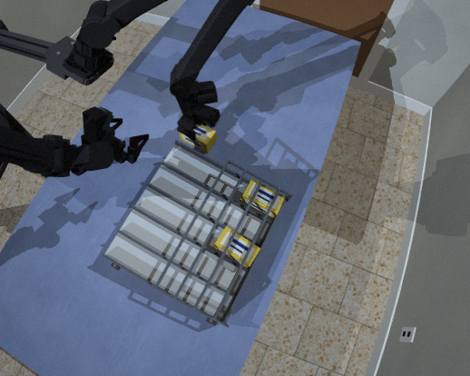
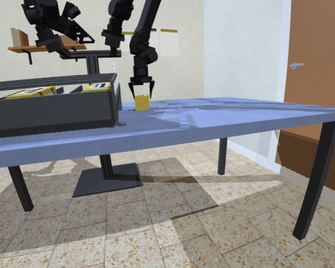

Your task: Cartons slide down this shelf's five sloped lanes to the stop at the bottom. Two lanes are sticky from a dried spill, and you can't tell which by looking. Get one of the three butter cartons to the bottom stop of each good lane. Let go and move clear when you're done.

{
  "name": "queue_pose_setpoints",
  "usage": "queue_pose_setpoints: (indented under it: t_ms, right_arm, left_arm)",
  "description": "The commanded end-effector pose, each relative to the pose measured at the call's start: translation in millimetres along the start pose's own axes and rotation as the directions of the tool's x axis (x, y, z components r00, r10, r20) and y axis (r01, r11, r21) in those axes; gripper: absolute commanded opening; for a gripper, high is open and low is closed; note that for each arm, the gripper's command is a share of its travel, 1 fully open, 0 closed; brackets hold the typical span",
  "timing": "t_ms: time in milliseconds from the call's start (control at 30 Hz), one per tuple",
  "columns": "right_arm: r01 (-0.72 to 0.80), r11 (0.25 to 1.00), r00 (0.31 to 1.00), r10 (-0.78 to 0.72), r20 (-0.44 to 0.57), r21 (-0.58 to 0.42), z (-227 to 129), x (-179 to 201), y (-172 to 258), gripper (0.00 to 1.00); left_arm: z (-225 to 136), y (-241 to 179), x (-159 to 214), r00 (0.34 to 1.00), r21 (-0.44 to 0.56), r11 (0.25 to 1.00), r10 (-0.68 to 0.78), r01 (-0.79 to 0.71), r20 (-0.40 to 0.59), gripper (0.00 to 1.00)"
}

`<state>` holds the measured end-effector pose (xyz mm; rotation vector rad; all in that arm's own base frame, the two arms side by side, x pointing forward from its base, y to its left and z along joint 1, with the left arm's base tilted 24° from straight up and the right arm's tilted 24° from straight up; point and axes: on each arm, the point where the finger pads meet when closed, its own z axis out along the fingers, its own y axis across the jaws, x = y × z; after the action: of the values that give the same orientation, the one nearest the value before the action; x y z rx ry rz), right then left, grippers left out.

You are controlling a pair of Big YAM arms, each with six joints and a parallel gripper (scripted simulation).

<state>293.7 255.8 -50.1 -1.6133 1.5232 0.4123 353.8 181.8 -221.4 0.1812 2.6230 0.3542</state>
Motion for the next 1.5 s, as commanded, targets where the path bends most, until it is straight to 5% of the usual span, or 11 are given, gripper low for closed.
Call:
queue_pose_setpoints:
  t_ms: [0, 367, 400, 1467]
  right_arm:
    - [-0.012, 1.000, 1.000, 0.012, 0.023, 0.014, 5, -7, 2, 1.00]
    - [-0.005, 1.000, 0.999, 0.005, 0.032, 0.022, 4, -11, -1, 1.00]
    - [-0.005, 1.000, 0.999, 0.005, 0.032, 0.022, 4, -11, -1, 1.00]
    - [-0.005, 1.000, 1.000, 0.004, 0.025, 0.028, 2, -8, -5, 1.00]
  left_arm:
    - [-6, -13, 16, 1.000, 0.017, 1.000, 0.018, -0.018, -0.019, 0.72]
    - [-5, -12, 14, 1.000, 0.015, 1.000, 0.012, -0.012, -0.017, 0.53]
    - [-5, -12, 14, 1.000, 0.015, 1.000, 0.012, -0.012, -0.017, 0.59]
    - [-165, -5, -27, 1.000, 0.005, 1.000, 0.007, -0.007, 0.002, 0.59]
